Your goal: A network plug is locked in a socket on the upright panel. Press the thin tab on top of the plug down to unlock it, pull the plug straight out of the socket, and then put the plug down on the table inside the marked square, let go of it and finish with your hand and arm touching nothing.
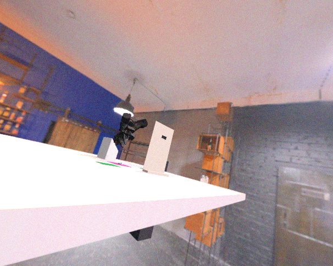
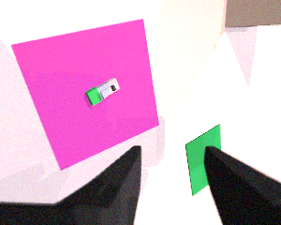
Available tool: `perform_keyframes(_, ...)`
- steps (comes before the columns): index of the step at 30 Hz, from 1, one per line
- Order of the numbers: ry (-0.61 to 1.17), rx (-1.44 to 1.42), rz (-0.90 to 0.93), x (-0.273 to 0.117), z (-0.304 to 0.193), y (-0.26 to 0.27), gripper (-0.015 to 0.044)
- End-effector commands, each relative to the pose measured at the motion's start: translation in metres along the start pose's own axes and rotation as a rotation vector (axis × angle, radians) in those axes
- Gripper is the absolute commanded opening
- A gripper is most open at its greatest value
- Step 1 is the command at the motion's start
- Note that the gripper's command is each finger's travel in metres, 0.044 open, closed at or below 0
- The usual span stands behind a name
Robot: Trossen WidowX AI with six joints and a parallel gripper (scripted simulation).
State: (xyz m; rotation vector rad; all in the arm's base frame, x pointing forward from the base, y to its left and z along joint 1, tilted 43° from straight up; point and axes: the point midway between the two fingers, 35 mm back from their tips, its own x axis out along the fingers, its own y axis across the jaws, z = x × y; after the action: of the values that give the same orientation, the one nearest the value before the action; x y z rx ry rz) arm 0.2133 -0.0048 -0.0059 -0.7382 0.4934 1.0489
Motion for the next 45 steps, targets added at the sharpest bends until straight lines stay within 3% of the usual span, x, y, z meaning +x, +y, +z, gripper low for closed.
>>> perform_keyframes(1, 0.003, -0.004, -0.001, -0.006, -0.001, -0.007, 0.0156)
perform_keyframes(33, -0.002, -0.012, -0.006, -0.089, 0.003, -0.057, 0.0156)
perform_keyframes(43, -0.002, -0.012, -0.006, -0.089, 0.003, -0.057, 0.0419)
perform_keyframes(45, -0.002, -0.012, -0.006, -0.089, 0.003, -0.057, 0.0440)
